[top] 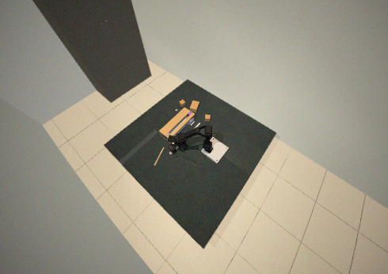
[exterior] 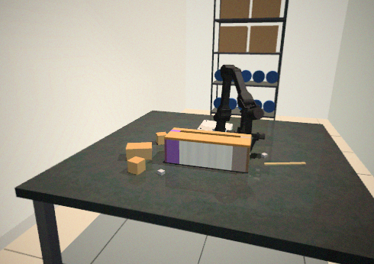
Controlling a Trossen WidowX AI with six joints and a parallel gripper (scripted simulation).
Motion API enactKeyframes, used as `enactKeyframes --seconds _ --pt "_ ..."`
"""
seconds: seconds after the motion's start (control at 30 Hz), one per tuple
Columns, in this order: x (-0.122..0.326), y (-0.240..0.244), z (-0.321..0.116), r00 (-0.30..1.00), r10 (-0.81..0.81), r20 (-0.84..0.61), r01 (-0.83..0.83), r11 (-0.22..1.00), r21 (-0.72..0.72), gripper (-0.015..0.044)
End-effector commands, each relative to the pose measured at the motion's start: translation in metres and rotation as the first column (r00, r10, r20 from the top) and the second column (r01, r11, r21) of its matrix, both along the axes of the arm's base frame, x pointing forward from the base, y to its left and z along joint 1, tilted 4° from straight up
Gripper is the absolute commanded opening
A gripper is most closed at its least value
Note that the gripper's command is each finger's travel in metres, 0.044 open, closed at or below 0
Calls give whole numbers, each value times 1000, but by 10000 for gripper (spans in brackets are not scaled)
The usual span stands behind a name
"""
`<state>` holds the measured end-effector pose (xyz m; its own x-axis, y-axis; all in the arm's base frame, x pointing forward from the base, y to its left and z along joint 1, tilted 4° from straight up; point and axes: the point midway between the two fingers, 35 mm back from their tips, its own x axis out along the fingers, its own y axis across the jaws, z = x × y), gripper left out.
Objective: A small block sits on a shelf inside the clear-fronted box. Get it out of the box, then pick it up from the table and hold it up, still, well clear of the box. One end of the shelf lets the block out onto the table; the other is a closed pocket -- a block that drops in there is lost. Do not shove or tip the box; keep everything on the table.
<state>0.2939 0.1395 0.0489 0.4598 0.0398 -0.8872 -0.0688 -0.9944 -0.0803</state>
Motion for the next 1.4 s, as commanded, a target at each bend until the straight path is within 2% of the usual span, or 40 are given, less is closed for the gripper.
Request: enactKeyframes --seconds 0.0,0.23,0.47,0.57,0.67,0.9,1.07,1.37 --pt "-1 -1 -8 1000 -1 -3 1 1000 -6 285" --pt "-1 -2 -16 1000 -1 -3 1 1000 -6 285" --pt "-1 -2 -16 1000 -1 -3 1 1000 -6 101" --pt "-1 -2 -16 1000 -1 -3 1 1000 -6 81" --pt "-1 -2 -6 1000 -1 -3 1 1000 -5 3" --pt "-4 -5 42 1000 -3 -2 3 1000 -4 0" --pt "-5 -6 47 1000 0 -2 0 1000 -3 0" --pt "-20 -18 81 989 150 17 -150 989 1 0"
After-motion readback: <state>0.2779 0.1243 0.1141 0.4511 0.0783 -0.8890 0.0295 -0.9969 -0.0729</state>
